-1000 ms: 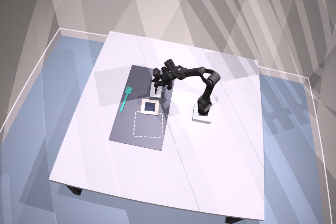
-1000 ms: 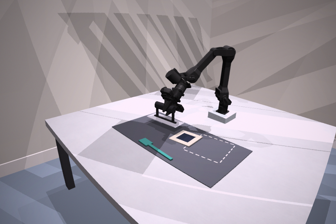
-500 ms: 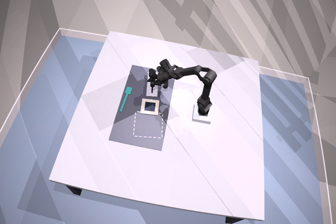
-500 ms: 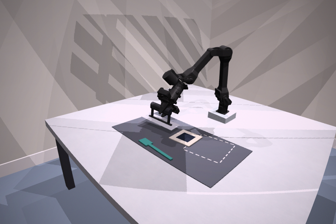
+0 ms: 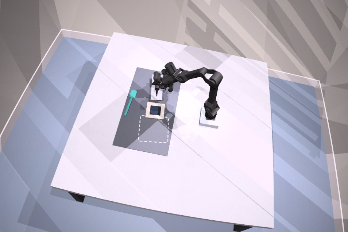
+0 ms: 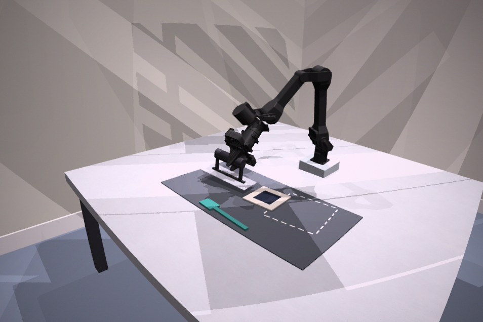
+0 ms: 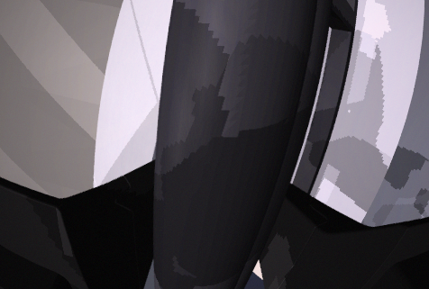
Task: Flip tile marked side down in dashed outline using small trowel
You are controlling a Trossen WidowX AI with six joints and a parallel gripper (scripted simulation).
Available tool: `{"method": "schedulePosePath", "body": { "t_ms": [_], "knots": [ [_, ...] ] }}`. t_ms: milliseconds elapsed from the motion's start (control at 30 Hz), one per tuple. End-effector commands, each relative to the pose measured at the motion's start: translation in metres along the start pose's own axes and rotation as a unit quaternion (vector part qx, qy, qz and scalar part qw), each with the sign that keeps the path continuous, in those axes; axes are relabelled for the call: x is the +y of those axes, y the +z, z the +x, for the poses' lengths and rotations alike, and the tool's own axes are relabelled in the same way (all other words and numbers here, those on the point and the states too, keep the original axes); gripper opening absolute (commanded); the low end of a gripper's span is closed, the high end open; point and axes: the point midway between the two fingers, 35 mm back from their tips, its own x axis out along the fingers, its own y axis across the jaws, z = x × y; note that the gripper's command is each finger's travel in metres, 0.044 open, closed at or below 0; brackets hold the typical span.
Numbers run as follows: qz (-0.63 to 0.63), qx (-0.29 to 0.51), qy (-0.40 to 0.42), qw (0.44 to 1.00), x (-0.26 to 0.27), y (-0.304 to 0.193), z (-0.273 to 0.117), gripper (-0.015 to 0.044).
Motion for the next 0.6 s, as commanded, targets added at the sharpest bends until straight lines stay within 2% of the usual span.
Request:
{"method": "schedulePosePath", "body": {
  "t_ms": [0, 567],
  "knots": [
    [-0.005, -0.004, 0.005, 1.000, 0.000, 0.001, 0.003, 0.0000],
    [-0.005, -0.003, 0.005, 1.000, -0.016, -0.001, 0.018, 0.0000]
  ]
}}
